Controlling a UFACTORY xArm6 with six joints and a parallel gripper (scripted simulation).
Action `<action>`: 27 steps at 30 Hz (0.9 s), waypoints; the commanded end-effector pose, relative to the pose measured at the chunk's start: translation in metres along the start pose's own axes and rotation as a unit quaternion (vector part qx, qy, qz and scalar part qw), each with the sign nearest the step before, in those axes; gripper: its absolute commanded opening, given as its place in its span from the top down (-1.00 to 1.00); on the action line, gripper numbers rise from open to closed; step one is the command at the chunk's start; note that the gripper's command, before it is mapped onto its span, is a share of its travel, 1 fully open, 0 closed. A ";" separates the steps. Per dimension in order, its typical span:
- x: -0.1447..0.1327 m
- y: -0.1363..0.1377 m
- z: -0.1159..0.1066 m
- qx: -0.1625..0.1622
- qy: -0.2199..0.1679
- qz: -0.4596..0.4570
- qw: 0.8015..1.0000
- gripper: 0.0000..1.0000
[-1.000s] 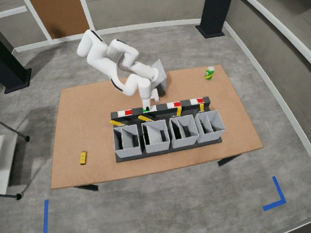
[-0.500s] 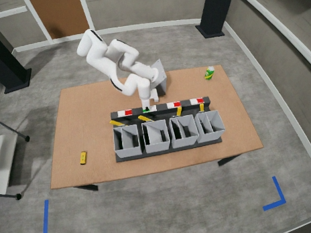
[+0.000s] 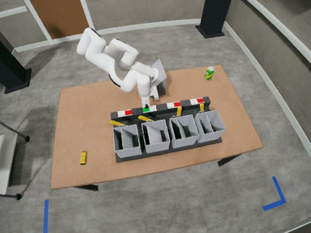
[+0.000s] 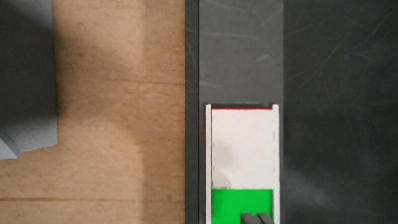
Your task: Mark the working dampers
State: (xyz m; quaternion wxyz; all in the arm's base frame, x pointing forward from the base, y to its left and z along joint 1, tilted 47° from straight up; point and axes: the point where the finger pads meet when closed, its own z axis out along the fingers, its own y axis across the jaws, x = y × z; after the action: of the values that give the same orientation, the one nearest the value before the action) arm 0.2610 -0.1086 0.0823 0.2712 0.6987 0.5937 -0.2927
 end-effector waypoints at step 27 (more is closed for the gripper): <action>0.000 0.000 -0.022 0.000 0.000 0.000 1.000 -1.00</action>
State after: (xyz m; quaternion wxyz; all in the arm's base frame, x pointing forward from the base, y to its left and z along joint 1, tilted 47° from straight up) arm 0.2614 -0.0982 0.0925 0.2710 0.6987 0.5933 -0.2940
